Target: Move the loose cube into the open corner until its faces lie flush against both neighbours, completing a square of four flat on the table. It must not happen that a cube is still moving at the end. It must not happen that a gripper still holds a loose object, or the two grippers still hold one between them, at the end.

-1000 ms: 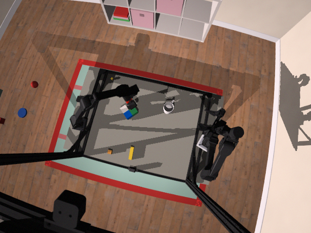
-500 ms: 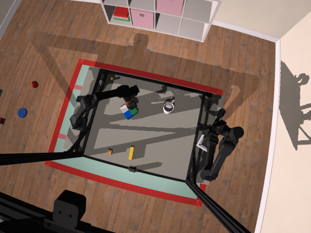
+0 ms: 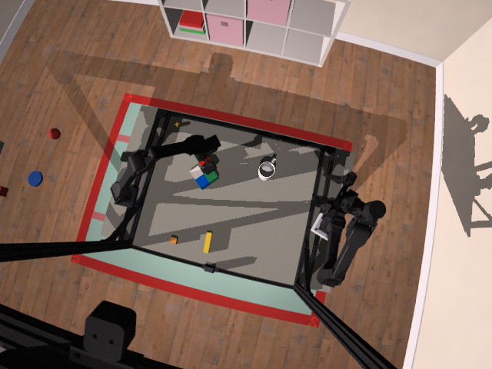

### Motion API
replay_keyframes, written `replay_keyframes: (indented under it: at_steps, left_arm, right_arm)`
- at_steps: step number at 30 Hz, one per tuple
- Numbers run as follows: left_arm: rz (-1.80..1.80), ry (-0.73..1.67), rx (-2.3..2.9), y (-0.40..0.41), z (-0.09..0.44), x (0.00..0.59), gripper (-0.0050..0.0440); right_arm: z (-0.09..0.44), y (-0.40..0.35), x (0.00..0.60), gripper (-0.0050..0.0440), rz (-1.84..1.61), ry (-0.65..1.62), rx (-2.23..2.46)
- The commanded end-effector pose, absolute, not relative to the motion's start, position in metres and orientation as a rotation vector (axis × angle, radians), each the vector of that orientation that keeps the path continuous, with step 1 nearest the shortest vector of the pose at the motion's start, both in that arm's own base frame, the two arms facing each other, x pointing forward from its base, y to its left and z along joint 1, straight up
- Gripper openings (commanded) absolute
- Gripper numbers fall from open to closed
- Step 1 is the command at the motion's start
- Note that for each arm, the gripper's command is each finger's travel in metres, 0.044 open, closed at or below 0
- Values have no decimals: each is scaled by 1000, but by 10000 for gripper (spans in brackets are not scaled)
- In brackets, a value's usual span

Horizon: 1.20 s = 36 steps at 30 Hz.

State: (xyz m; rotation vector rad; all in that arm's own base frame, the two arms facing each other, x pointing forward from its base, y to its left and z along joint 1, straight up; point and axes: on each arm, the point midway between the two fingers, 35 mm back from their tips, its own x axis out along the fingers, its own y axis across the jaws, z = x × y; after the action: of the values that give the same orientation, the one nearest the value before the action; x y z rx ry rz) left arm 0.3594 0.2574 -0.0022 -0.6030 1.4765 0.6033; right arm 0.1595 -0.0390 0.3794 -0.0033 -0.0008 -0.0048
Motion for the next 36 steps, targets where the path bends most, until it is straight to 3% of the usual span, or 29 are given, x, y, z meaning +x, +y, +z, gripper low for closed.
replay_keyframes:
  at_steps: [1,13,23,35,36]
  left_arm:
    - [604,1485,-604,257,-6,358,377]
    - [604,1485,-604,257,-5,358,377]
    - [602,1486,-602,258,70,359,377]
    - [602,1486,-602,258,71,359,377]
    - [602,1486,-602,258,71,359,353]
  right_arm:
    - [380,-38,159,400,0,-1,1]
    - [380,-38,159,400,0,-1,1]
    - [380,-38,159,400,0,-1,1]
    - [380,-38,159,400,0,-1,1]
    - [380,-38,159,400,0,-1,1]
